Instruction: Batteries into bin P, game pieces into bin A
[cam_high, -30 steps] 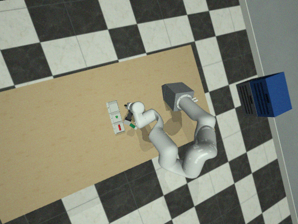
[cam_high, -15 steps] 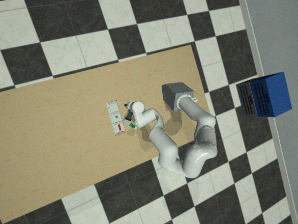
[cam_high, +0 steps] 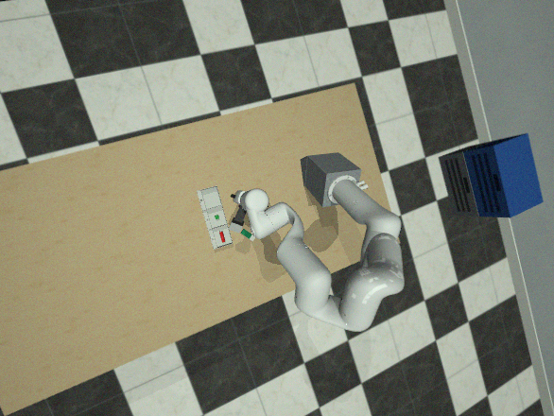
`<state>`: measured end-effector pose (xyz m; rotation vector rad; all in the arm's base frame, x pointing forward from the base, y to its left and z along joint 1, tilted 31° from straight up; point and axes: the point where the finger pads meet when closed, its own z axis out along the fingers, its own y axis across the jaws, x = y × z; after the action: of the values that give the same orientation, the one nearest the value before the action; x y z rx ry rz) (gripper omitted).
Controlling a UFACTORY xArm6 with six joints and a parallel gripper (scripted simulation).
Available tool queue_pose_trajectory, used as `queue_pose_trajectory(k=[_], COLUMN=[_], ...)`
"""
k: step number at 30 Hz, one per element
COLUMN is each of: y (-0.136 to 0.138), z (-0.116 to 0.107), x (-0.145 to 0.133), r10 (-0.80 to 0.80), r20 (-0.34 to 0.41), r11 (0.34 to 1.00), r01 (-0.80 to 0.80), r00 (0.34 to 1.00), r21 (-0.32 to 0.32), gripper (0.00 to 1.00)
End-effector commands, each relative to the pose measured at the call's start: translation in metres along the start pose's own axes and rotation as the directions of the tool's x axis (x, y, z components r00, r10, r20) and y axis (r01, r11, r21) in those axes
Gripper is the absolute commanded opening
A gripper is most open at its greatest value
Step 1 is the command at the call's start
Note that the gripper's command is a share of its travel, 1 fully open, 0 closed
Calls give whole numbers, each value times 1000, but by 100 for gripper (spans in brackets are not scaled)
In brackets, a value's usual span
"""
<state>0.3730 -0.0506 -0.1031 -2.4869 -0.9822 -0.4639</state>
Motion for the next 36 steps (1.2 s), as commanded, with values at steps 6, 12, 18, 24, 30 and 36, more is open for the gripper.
queue_pose_trajectory(k=[6, 12, 18, 24, 30, 36], y=[1, 1, 1, 1, 1, 1], z=[-1, -1, -1, 11, 27, 51], x=[1, 1, 1, 1, 1, 1], r10=[-1, 0, 0, 0, 0, 0], r20=[-1, -1, -1, -1, -1, -1], r11=[1000, 1000, 1000, 1000, 1000, 1000], r01=[1, 0, 0, 0, 0, 0], r00=[1000, 1000, 1000, 1000, 1000, 1000], r21=[-3, -3, -3, -3, -3, -2], gripper=[28, 28, 28, 28, 28, 28])
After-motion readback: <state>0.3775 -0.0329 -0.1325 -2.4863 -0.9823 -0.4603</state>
